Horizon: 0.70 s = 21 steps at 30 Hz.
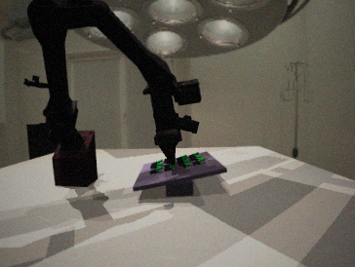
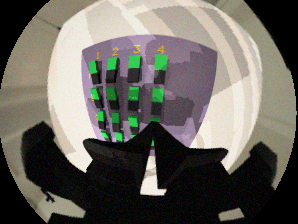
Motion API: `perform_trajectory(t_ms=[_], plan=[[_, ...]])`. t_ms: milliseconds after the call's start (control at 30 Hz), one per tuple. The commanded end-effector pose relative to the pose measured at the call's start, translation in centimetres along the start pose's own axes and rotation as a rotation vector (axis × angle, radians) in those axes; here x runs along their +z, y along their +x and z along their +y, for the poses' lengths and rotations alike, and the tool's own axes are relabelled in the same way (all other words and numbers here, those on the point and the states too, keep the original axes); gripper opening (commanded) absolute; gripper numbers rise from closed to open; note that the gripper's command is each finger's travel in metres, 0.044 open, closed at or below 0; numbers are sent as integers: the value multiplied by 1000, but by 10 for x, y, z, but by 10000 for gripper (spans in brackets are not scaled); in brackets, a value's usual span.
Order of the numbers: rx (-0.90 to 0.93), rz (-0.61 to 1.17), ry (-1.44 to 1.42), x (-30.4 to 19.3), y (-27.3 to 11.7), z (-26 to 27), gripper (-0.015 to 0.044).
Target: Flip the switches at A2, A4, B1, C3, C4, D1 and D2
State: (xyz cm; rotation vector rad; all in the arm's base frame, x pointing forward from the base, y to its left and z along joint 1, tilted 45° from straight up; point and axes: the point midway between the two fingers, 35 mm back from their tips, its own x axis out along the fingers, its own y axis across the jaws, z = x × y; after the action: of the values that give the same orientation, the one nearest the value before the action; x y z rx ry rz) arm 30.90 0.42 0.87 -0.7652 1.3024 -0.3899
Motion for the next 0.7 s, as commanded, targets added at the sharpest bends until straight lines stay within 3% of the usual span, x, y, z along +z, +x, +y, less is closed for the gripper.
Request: perform_trajectory(t_ms=[0,667], plan=[[-4,-1,-4,0,1,0,0],[-4,-1,-4,0,3,0,0]])
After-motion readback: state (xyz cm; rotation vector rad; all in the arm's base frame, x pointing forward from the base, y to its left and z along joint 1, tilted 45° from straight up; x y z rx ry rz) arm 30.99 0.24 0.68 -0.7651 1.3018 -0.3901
